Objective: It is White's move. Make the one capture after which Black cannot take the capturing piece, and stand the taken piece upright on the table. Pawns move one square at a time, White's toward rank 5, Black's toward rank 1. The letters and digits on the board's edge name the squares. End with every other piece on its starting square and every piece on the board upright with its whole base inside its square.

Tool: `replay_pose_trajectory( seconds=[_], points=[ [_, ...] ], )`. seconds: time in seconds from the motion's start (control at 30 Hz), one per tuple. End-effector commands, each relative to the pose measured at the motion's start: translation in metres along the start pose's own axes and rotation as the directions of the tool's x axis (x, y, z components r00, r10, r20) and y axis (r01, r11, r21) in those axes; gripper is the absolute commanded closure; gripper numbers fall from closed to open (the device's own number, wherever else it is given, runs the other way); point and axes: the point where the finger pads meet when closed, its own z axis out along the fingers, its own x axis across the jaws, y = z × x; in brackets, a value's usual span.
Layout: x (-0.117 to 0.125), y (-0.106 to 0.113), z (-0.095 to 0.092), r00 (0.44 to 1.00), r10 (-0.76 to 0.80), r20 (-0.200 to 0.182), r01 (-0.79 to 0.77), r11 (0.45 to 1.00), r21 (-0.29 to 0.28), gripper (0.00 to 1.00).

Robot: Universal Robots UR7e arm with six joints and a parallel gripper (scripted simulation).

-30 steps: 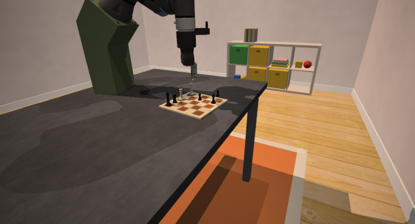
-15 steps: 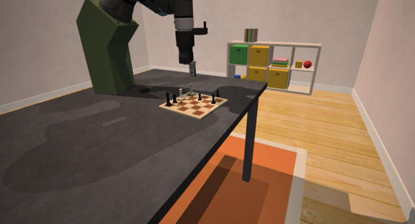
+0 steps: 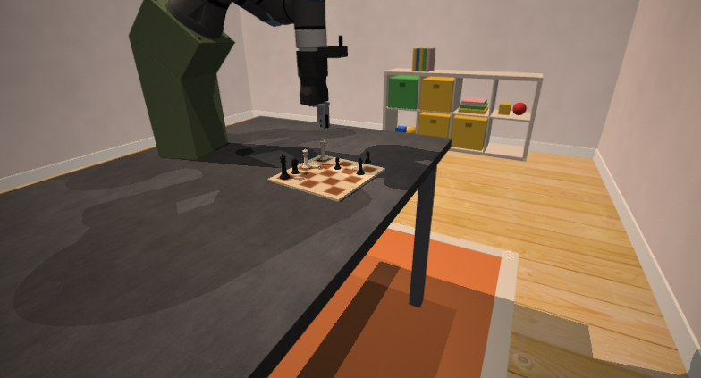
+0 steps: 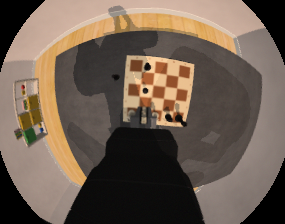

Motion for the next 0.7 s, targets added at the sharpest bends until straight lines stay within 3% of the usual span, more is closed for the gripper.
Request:
replay_pose_trajectory(
  seconds=[0.0,0.67],
  points=[
    [-0.0011,0.0035,0.0002,0.999,0.052,-0.013,-0.052,0.999,0.004,1.0],
    [-0.0006,0.0021,0.0009,0.999,0.051,-0.013,-0.051,0.999,0.007,1.0]
  ],
)
